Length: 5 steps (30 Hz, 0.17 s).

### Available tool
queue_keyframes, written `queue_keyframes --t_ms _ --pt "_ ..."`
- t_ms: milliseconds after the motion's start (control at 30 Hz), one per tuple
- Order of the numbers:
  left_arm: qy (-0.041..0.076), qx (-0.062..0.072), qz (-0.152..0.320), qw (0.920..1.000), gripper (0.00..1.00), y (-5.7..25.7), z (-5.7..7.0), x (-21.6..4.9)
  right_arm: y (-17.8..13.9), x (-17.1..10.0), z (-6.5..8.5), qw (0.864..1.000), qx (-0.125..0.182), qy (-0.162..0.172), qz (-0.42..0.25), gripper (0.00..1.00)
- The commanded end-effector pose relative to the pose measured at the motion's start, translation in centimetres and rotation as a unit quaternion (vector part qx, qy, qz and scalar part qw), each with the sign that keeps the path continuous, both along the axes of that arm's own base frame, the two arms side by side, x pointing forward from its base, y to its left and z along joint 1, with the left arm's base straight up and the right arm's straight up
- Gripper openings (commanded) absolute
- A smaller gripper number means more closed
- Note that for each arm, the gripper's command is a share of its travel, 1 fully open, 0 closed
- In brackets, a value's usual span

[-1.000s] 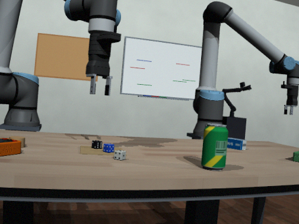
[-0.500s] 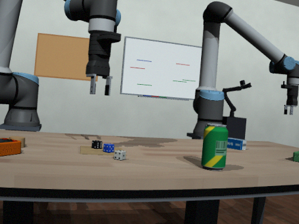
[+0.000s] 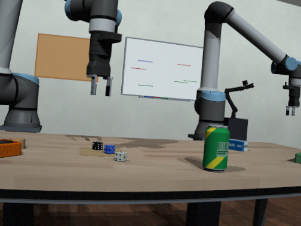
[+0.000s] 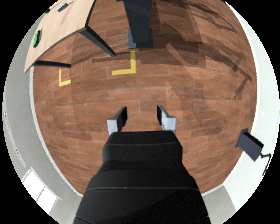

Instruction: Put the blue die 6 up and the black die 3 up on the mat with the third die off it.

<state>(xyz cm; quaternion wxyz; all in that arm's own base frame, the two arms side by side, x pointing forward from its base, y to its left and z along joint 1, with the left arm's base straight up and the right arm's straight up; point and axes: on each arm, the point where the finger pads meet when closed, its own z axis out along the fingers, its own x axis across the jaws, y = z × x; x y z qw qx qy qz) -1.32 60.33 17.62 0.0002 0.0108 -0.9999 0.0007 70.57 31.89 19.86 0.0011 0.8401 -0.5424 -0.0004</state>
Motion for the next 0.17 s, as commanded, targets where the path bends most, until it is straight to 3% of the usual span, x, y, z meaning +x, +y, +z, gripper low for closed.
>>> queue_keyframes --t_ms 0,133 --pt "0.0 0.001 0.0 1.0 1.0 0.06 0.08 0.01 0.05 0.06 0.14 1.0 0.001 -0.001 0.0 1.0" --pt "0.0 0.001 0.0 1.0 1.0 0.06 0.08 0.01 0.05 0.06 0.14 1.0 0.001 -0.001 0.0 1.0"
